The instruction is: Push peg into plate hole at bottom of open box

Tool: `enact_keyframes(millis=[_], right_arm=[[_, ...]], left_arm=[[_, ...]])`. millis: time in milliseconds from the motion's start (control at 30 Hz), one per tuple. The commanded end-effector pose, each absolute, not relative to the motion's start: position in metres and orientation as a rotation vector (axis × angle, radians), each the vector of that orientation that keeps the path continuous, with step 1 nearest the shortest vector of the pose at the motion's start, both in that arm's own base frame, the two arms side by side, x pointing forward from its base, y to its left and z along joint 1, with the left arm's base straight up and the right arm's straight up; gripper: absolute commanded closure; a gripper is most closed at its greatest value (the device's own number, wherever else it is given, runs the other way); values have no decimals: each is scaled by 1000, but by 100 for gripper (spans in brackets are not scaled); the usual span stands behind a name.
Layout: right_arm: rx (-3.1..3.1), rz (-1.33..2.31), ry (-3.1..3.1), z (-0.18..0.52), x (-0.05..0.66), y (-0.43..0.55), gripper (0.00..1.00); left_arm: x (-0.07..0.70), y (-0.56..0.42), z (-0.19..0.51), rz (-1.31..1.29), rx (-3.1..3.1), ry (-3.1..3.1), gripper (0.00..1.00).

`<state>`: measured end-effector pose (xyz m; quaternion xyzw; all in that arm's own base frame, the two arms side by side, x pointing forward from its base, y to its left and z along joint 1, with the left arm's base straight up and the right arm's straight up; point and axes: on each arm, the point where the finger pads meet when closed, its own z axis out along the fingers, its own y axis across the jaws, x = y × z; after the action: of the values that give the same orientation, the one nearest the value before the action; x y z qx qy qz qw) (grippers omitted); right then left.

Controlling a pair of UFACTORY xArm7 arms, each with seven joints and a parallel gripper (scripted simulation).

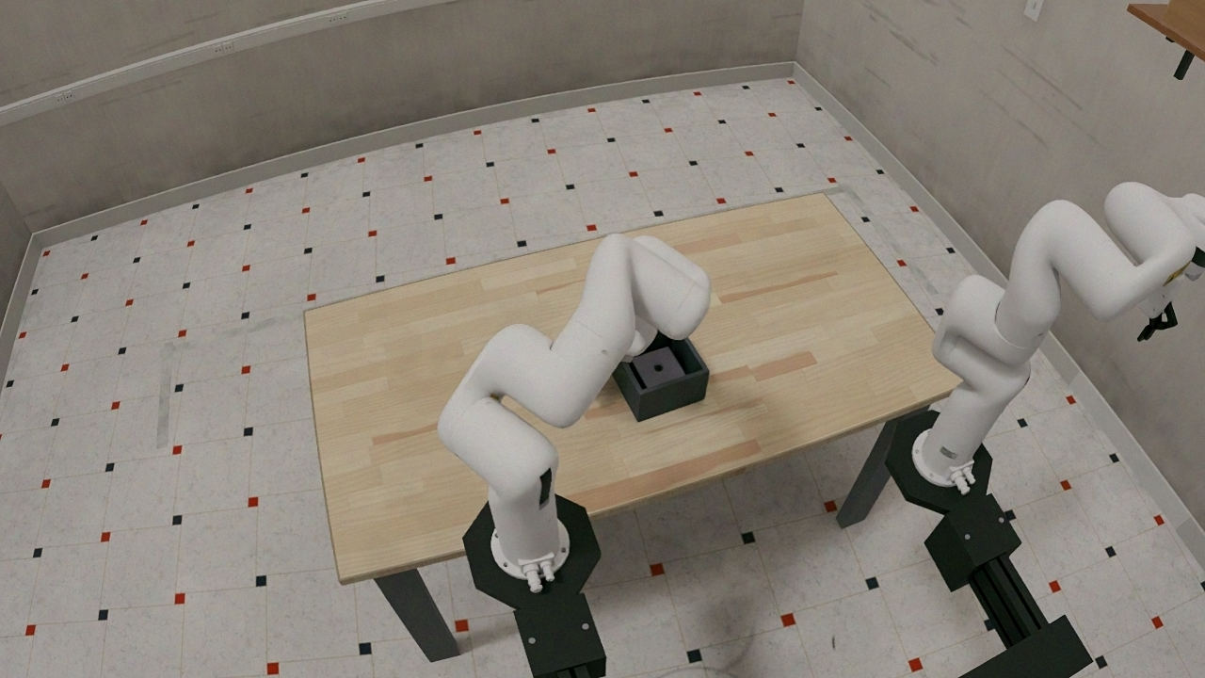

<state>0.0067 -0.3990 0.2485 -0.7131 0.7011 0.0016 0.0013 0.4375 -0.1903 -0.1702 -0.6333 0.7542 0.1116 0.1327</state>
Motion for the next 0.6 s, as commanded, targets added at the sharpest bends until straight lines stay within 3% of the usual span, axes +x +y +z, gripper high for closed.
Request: enact_keyframes(millis=[0,567], right_arm=[[-2240,0,2202,250,7,-400,0],[-2240,0,2202,250,7,-400,0]], left_arm=[[439,-191,-147,318,-1837,2187,100],[439,-191,-108,318,-1837,2187,100]])
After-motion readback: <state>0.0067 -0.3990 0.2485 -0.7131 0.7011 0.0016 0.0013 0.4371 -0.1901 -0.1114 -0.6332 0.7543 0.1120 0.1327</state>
